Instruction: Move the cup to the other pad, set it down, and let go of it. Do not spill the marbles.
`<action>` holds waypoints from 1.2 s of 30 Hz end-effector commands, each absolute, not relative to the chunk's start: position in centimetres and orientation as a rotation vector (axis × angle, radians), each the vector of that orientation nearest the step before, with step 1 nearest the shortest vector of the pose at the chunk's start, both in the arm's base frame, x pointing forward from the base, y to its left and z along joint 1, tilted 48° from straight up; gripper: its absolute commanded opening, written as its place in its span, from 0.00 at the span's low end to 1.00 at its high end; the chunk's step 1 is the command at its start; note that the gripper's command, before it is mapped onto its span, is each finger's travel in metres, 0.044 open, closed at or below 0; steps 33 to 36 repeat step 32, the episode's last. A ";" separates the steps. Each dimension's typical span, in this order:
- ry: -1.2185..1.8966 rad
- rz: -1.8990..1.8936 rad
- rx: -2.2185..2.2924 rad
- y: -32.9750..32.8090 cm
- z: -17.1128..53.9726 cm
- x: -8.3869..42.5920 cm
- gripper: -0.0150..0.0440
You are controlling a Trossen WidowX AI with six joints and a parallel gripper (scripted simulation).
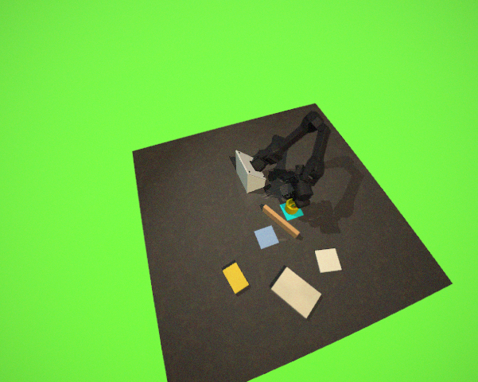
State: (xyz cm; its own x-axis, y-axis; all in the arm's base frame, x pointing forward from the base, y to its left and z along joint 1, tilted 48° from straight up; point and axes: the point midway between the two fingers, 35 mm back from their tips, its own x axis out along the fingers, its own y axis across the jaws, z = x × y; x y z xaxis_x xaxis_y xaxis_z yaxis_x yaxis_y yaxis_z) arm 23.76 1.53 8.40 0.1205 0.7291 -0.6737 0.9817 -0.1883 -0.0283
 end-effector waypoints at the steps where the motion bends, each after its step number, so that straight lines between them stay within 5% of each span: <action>1: 1.654 -0.796 1.979 1.6 8.4 23.8 0.64; 9: 1.653 -0.796 1.978 1.3 8.6 23.8 0.99; 36: 1.641 -0.793 1.978 -2.7 12.6 23.3 1.00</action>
